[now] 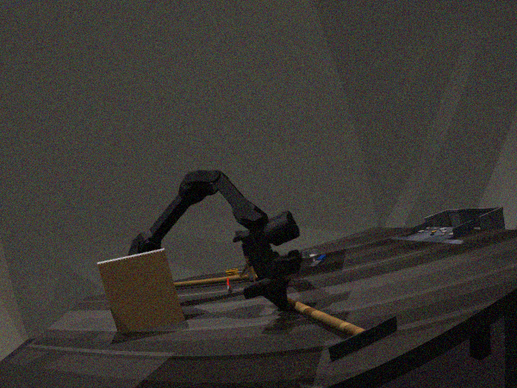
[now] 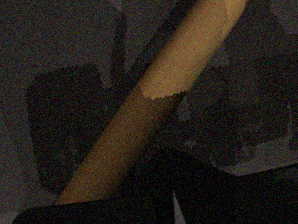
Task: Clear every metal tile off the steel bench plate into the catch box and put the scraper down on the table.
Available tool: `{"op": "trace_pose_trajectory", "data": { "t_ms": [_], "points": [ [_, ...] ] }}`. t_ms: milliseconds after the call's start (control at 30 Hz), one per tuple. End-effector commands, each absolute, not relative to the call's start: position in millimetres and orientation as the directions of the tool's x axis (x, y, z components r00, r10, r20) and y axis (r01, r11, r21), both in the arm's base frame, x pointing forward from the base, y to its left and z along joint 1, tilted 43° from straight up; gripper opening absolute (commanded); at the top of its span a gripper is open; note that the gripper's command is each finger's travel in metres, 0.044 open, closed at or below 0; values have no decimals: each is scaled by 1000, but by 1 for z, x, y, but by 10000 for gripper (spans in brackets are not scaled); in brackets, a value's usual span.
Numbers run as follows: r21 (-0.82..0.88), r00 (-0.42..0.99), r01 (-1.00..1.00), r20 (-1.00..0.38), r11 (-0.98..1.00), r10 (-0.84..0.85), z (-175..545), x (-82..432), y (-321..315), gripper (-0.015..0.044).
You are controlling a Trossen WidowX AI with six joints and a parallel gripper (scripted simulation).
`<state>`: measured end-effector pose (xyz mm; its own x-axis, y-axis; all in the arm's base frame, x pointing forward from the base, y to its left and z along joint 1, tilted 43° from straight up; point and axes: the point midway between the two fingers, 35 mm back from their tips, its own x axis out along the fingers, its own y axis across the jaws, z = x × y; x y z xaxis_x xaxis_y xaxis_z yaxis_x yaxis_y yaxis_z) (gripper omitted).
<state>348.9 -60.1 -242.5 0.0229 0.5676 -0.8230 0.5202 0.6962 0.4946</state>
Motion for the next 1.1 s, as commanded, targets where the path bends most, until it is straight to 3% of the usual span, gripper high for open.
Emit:
{"op": "trace_pose_trajectory", "data": {
  "t_ms": [0,1067],
  "points": [
    [498,29,522,-821,692,570,-242,354,-60,0],
    [500,30,521,-821,692,570,-241,386,-51,0]
  ]
}}
